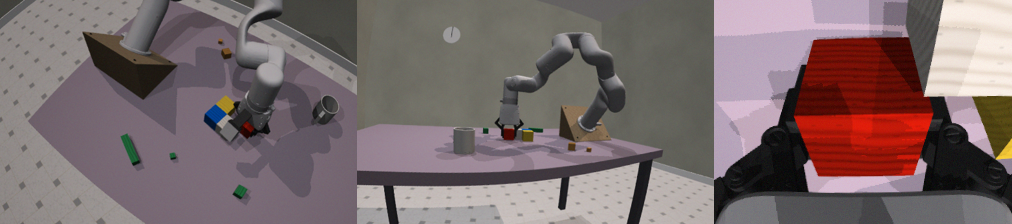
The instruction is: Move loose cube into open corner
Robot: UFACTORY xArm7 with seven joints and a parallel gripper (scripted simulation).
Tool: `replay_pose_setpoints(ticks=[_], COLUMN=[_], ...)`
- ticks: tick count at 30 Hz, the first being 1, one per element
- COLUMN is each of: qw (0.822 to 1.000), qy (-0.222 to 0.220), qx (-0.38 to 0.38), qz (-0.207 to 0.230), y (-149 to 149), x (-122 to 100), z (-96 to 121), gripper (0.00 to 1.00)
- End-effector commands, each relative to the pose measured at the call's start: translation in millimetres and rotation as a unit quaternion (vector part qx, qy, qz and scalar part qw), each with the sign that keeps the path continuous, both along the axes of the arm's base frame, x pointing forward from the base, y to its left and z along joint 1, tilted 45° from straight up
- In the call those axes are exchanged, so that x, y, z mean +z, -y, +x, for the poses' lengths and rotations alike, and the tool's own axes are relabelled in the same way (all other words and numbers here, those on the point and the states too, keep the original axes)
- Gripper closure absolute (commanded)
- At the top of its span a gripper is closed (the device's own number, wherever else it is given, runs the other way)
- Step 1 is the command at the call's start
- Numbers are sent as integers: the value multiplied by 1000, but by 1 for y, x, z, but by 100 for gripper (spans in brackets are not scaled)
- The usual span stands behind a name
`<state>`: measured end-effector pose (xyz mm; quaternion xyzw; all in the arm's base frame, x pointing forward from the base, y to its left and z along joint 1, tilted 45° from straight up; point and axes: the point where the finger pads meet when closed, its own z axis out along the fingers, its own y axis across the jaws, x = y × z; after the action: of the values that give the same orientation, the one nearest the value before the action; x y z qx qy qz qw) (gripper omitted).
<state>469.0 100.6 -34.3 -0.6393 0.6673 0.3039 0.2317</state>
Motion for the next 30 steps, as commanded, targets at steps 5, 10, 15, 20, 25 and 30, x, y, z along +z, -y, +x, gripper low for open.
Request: replay_pose_setpoints(ticks=[5, 10, 15, 20, 25, 30], qw=[1000, 1000, 1000, 1000, 1000, 1000], qy=[2, 2, 2, 2, 2, 2], qx=[-2, -2, -2, -2, -2, -2], qz=[-1, -1, -1, -1, -1, -1], y=[0, -1, -1, -1, -1, -1], x=[-1, -2, -3, -3, -3, -3], z=[2, 1, 1, 1, 1, 1], gripper=[100, 100, 100, 100, 100, 18])
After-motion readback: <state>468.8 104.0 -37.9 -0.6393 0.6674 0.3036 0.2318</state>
